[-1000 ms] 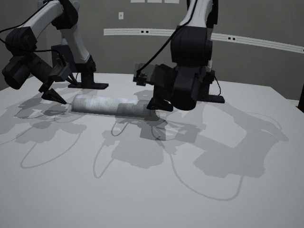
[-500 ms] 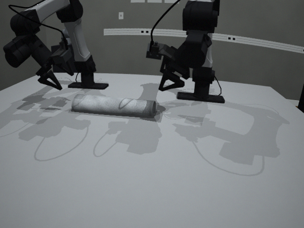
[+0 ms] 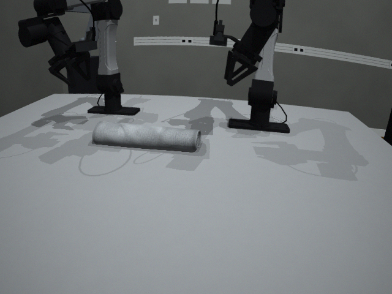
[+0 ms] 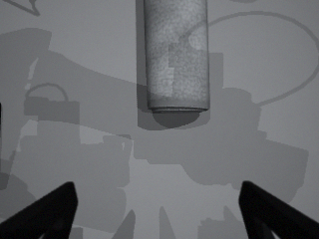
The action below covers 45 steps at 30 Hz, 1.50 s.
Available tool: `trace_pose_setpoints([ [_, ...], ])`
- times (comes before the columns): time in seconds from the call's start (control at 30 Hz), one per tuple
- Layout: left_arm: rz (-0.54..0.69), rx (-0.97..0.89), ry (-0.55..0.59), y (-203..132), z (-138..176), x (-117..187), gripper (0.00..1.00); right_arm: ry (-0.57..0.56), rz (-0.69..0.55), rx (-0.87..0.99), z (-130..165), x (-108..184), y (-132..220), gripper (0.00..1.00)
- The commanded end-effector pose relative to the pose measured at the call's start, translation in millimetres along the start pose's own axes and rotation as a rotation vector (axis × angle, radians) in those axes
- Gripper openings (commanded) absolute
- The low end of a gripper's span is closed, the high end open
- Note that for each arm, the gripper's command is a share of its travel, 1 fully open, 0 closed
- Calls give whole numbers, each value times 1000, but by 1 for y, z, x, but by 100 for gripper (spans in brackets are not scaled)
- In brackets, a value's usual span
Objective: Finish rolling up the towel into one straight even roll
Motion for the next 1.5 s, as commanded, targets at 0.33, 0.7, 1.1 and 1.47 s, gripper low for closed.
trace_pose_setpoints([
  [0.33, -295, -138, 160, -72, 14, 46, 85, 34, 330, 254, 18, 44, 56, 85],
  [0.7, -427, -207, 205, -102, 18, 64, 85, 45, 455, 335, 26, 58, 79, 85],
  [1.1, -437, -212, 209, -105, 18, 65, 85, 46, 465, 341, 27, 59, 81, 85],
  [1.47, -437, -212, 209, -105, 18, 65, 85, 46, 465, 341, 27, 59, 81, 85],
])
Point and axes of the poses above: on each arm, the point where the finger pads meet when closed, its own x axis back along the fingers, its own y axis across the jaws, z = x × y, the point moved 9 cm from there along x, back along the fingers, and after that the axes turned 8 degrees about -x, right-handed, at the moved point
